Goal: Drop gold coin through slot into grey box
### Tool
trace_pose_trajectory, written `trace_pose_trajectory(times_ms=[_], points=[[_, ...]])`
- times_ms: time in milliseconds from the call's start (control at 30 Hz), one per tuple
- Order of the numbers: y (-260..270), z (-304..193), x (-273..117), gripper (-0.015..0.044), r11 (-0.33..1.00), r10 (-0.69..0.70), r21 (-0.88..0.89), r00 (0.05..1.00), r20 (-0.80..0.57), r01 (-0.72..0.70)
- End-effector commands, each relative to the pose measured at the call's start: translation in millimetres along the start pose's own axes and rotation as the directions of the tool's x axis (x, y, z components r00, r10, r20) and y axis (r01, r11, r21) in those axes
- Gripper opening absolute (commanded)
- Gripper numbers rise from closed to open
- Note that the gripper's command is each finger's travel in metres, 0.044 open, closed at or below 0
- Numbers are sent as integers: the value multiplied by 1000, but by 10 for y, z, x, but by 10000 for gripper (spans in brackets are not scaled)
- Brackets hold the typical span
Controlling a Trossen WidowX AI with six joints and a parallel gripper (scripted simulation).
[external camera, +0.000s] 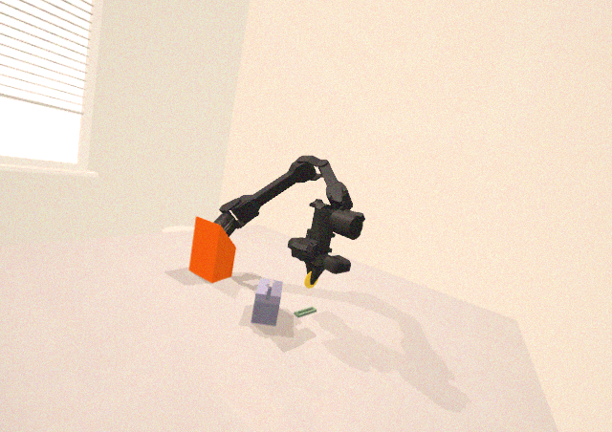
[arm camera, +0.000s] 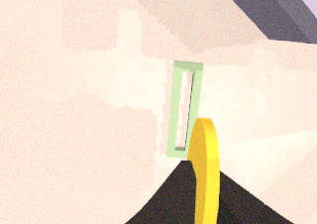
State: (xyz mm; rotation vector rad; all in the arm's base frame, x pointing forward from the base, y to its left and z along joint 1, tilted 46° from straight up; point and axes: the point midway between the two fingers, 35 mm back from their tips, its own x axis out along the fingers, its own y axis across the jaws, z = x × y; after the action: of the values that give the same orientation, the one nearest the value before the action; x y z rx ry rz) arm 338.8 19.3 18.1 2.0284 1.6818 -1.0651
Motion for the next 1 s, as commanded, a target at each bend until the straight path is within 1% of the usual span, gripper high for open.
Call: trace_pose_trajectory(times_ms=[0, 200, 500, 733, 967], points=[[-2, -20, -137, 0, 1000, 7, -11, 1000, 4, -7], [-12, -24, -201, 0, 999, 7, -34, 1000, 3, -6], [-14, -63, -206, 0, 944, 7, -330, 1000, 3, -5], [-16, -94, -209, 0, 838, 7, -546, 1000, 3, -4], [-18, -125, -213, 0, 684, 7, -730, 1000, 2, -3]])
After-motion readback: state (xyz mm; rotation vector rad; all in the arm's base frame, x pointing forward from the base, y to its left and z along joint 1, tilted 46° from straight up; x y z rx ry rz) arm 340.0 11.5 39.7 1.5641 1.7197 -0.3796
